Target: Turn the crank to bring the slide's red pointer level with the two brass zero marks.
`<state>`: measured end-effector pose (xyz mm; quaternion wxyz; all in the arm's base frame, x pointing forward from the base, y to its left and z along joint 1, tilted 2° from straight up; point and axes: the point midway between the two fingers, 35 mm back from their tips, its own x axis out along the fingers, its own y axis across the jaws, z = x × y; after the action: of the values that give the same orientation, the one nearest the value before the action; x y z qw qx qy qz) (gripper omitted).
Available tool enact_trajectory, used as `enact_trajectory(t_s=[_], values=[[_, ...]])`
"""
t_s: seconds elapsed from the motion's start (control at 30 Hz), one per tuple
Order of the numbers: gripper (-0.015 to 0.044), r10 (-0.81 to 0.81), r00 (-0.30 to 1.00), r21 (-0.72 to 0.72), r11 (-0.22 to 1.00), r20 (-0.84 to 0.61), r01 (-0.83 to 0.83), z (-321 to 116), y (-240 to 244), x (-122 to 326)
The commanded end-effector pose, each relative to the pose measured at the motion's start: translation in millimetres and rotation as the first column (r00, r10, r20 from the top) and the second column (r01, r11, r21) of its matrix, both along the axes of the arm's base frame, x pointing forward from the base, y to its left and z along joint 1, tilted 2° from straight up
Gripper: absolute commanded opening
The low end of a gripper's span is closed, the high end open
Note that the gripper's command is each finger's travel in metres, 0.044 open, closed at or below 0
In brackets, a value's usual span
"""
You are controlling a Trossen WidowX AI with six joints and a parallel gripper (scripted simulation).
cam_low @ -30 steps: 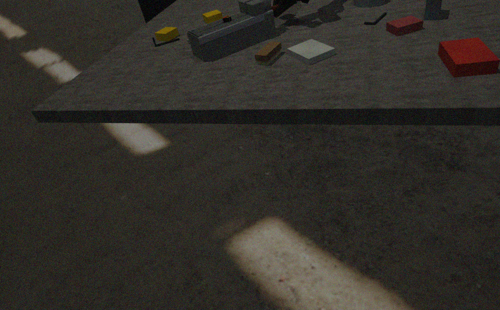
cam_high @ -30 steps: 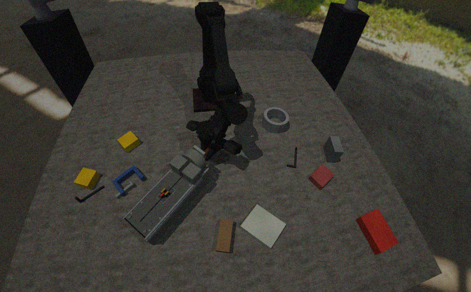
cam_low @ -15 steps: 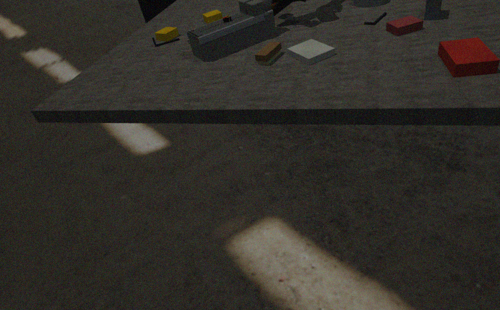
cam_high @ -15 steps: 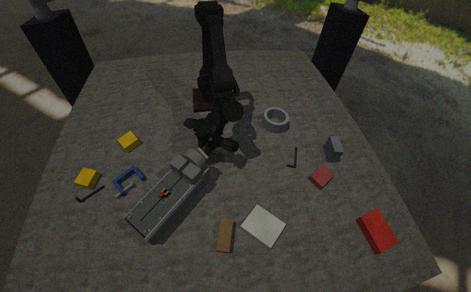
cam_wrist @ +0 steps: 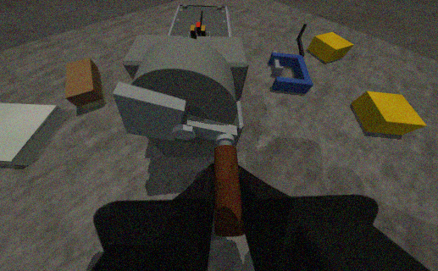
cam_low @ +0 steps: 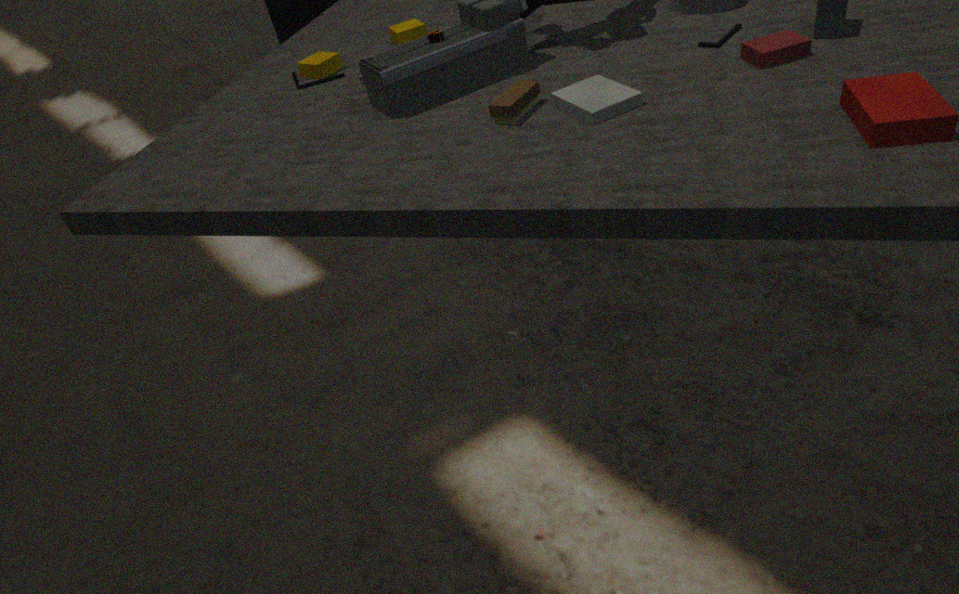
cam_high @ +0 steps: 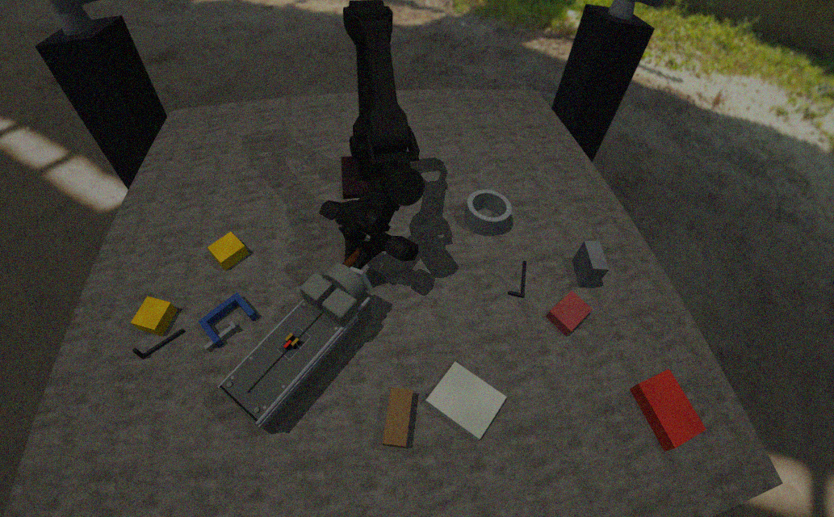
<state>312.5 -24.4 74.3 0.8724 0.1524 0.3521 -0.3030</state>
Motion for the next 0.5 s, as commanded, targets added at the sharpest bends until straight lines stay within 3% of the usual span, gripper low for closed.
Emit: enact_trajectory(t_s=[0.0, 0.47], values=[[0.0, -0.004, 1.0, -0.008, 1.0, 0.003, 0.004, 8.9, -3.0, -2.8], [0.0, -0.004, 1.0, -0.007, 1.0, 0.004, 0.004, 24.5, -1.4, -1.7]])
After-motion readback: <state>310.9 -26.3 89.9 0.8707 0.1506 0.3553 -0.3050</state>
